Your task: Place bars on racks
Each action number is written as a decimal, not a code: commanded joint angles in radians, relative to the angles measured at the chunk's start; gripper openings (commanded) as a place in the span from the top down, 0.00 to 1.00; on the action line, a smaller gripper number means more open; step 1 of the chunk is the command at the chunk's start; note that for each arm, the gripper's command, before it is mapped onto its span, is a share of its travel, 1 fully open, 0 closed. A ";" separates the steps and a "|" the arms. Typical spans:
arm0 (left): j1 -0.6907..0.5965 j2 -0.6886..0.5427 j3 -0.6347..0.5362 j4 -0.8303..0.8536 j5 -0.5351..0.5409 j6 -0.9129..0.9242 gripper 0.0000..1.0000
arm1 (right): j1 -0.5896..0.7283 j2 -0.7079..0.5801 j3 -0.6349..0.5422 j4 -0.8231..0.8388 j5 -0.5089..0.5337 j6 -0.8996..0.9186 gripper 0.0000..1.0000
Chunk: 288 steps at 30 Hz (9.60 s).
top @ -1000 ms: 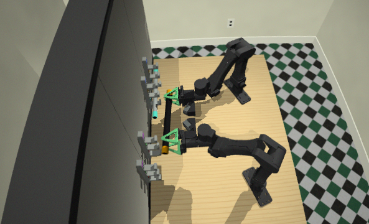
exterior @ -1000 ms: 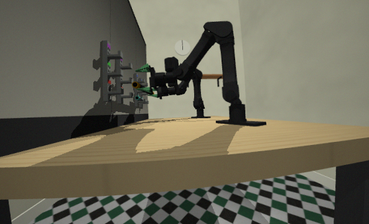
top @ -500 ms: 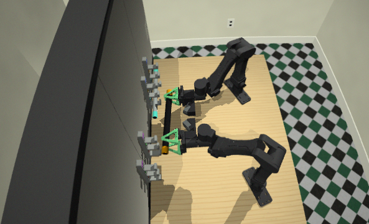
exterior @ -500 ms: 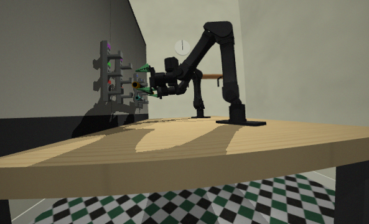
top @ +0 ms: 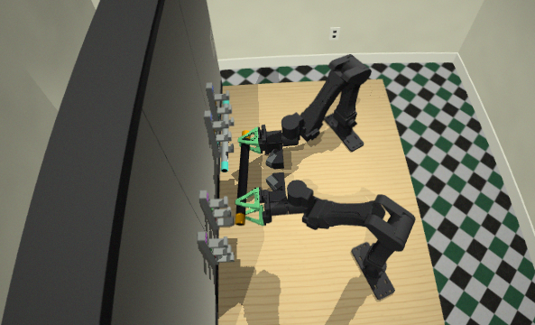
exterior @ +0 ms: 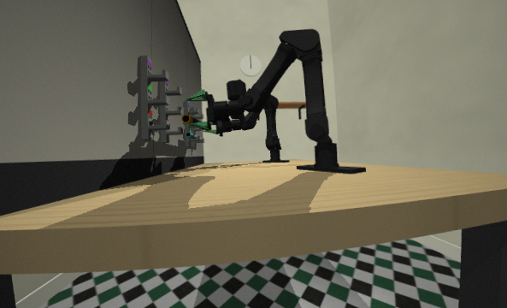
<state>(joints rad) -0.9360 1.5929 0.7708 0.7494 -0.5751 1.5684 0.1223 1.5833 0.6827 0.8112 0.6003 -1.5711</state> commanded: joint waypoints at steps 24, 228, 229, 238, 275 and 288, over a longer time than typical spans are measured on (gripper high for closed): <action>-0.102 -0.179 -0.136 0.025 -0.100 -0.003 0.00 | 0.010 -0.070 0.059 -0.041 0.011 0.003 1.00; 0.129 -0.370 -0.273 -0.026 0.130 0.000 0.00 | -0.003 0.003 -0.003 0.091 0.000 0.005 1.00; 0.129 -0.370 -0.273 -0.026 0.130 0.000 0.00 | -0.003 0.004 -0.006 0.093 -0.001 0.005 1.00; 0.129 -0.370 -0.273 -0.026 0.130 0.000 0.00 | -0.004 -0.004 -0.002 0.085 -0.002 0.004 1.00; 0.129 -0.370 -0.273 -0.026 0.130 0.000 0.00 | -0.014 -0.045 0.021 0.024 -0.011 0.001 1.00; 0.129 -0.370 -0.273 -0.026 0.130 0.000 0.00 | -0.019 -0.060 0.033 -0.001 -0.015 0.001 1.00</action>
<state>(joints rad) -0.8150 1.2503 0.5049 0.7242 -0.4496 1.5692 0.1150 1.5700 0.6762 0.7719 0.5934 -1.5997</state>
